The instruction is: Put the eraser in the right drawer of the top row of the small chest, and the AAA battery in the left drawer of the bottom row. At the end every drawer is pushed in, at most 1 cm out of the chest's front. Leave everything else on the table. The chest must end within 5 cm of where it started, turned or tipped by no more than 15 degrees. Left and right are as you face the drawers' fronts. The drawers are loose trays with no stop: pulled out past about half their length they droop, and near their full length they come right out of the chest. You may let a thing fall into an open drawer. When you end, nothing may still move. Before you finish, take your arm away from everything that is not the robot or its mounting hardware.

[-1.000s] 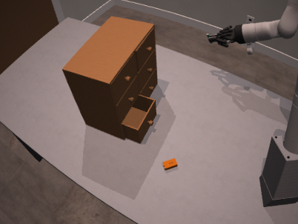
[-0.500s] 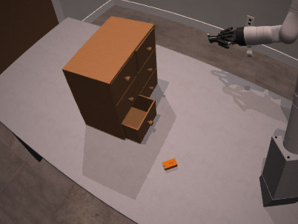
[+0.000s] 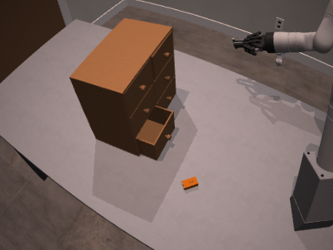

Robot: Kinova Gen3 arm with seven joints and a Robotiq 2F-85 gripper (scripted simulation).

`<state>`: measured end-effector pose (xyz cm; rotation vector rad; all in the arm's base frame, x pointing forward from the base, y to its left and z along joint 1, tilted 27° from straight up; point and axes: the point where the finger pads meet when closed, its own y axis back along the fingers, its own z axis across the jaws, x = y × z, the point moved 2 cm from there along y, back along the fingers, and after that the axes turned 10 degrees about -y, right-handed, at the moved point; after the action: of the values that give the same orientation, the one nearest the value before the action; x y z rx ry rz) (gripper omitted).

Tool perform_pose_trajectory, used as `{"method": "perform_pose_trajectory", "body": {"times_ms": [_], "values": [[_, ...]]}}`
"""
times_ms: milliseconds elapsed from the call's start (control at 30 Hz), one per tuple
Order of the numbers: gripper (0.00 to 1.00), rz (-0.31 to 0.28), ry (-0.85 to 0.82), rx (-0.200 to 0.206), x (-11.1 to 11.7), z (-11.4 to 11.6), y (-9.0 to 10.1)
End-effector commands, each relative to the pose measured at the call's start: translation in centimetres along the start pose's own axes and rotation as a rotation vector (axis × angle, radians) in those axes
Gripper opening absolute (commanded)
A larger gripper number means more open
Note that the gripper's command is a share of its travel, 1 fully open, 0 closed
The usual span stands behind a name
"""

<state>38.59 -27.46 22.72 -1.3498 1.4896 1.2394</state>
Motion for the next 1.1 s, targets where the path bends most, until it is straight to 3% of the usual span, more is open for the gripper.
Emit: {"method": "perform_pose_trajectory", "body": {"times_ms": [0,1067], "values": [[0.05,-0.015,0.004,0.006,0.05,-0.36,0.1],[0.05,-0.032,0.002,0.004,0.12,-0.37,0.15]]}}
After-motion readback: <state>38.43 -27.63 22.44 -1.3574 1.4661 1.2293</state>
